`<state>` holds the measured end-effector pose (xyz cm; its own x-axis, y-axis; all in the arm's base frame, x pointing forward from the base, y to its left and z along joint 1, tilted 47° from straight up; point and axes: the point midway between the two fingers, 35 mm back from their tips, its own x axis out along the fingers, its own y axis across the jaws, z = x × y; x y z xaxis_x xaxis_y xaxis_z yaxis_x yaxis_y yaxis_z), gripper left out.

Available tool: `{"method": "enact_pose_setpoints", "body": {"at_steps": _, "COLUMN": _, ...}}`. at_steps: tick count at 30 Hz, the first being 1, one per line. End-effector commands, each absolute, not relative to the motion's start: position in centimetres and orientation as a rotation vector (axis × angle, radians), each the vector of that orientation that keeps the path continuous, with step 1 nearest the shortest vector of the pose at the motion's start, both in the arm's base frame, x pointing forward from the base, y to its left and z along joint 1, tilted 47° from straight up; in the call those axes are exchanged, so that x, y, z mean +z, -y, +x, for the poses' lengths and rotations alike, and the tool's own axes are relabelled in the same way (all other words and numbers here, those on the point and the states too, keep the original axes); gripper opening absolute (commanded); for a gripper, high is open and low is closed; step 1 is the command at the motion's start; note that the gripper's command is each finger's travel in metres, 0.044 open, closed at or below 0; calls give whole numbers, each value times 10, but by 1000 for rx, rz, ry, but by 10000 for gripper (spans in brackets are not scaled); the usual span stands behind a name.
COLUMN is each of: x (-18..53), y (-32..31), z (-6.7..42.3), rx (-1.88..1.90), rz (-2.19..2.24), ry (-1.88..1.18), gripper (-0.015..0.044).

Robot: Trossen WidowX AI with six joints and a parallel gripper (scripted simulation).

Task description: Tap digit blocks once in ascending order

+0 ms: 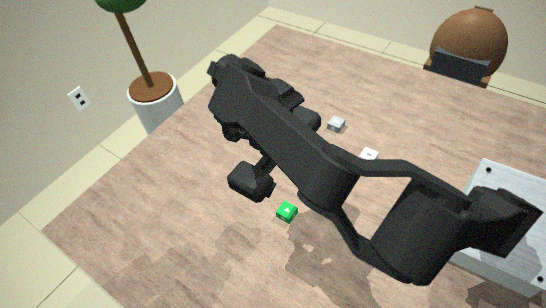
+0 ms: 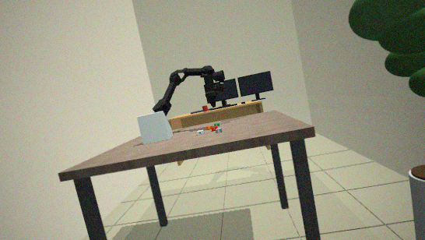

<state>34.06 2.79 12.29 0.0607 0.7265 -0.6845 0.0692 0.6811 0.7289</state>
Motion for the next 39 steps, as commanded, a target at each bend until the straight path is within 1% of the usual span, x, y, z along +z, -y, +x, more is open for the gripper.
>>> {"method": "enact_pose_setpoints", "body": {"at_steps": 1, "x": 122, "y": -26, "z": 342, "rx": 558, "rz": 716, "ry": -1449, "gripper": 400}}
{"method": "enact_pose_setpoints", "body": {"at_steps": 9, "x": 37, "y": 67, "z": 364, "rx": 494, "rz": 726, "ry": -1469, "gripper": 400}}
{"method": "enact_pose_setpoints", "body": {"at_steps": 17, "x": -58, "y": 147, "z": 345, "rx": 548, "rz": 704, "ry": -1449, "gripper": 400}}
{"method": "enact_pose_setpoints", "body": {"at_steps": 19, "x": -66, "y": 153, "z": 342, "rx": 555, "rz": 702, "ry": -1446, "gripper": 400}}
{"method": "enact_pose_setpoints", "body": {"at_steps": 39, "x": -66, "y": 153, "z": 342, "rx": 555, "rz": 702, "ry": -1446, "gripper": 400}}
